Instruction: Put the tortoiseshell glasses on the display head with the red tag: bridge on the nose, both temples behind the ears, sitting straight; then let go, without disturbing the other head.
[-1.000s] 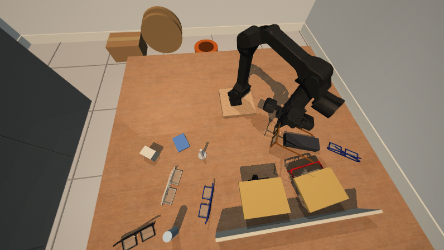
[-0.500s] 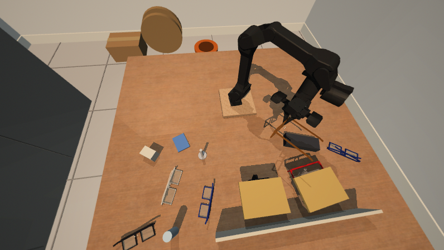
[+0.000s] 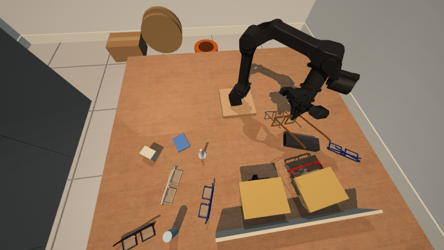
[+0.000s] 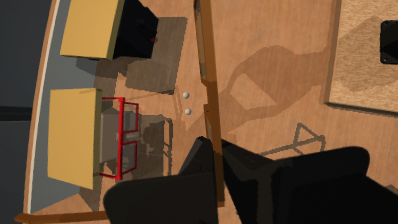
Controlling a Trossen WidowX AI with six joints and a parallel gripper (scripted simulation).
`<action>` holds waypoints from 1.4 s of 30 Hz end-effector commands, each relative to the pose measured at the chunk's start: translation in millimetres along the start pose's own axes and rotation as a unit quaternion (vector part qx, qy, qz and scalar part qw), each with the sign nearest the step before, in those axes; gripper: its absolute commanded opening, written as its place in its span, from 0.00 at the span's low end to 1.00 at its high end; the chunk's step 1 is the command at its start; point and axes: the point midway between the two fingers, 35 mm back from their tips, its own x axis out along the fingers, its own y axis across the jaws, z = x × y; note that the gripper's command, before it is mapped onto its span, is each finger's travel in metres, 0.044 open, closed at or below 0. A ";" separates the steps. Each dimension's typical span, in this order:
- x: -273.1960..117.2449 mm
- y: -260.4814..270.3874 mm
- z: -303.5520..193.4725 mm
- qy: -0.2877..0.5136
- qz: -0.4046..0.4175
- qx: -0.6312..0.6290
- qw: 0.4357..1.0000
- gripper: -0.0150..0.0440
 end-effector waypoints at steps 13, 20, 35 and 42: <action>-29.1 -0.9 -23.6 0.014 0.060 0.207 0.976 0.25; -40.7 -3.3 -33.1 0.029 0.080 0.289 0.953 0.25; -36.6 -5.4 -32.7 0.026 0.072 0.274 0.959 0.25; -36.6 -5.4 -32.7 0.026 0.072 0.274 0.959 0.25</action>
